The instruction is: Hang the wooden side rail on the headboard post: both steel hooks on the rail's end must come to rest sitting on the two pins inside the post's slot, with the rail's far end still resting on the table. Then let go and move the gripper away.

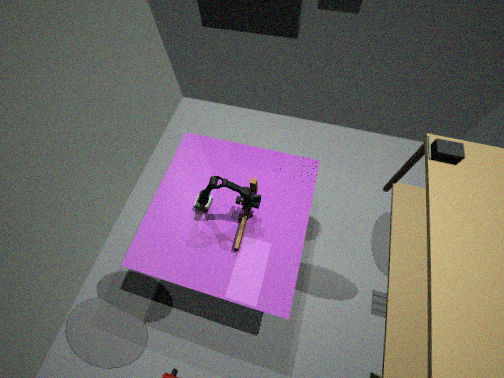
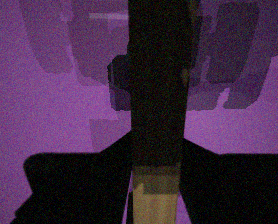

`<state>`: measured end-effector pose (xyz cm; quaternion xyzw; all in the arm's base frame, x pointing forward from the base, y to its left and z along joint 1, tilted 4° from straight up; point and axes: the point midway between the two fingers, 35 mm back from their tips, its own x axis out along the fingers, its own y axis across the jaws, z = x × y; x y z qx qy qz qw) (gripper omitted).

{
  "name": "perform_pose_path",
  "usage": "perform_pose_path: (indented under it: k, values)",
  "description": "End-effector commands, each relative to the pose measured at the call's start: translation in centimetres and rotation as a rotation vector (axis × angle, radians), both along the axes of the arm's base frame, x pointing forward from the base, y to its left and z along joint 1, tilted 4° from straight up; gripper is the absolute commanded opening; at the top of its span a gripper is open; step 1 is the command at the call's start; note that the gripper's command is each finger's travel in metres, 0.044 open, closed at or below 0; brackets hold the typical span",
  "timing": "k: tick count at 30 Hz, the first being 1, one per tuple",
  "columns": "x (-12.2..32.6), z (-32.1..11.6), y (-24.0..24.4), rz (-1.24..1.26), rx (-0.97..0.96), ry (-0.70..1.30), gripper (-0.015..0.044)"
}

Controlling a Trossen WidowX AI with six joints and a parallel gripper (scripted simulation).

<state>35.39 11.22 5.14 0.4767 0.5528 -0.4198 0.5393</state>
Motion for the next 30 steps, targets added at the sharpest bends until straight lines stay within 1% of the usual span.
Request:
perform_pose_path:
  k: [1,30]
  values:
    - [0.31,0.23,0.1,0.002,-0.001,-0.011,0.0]
    - [0.55,0.31,0.44,0.002,-0.001,-0.011,0.0]
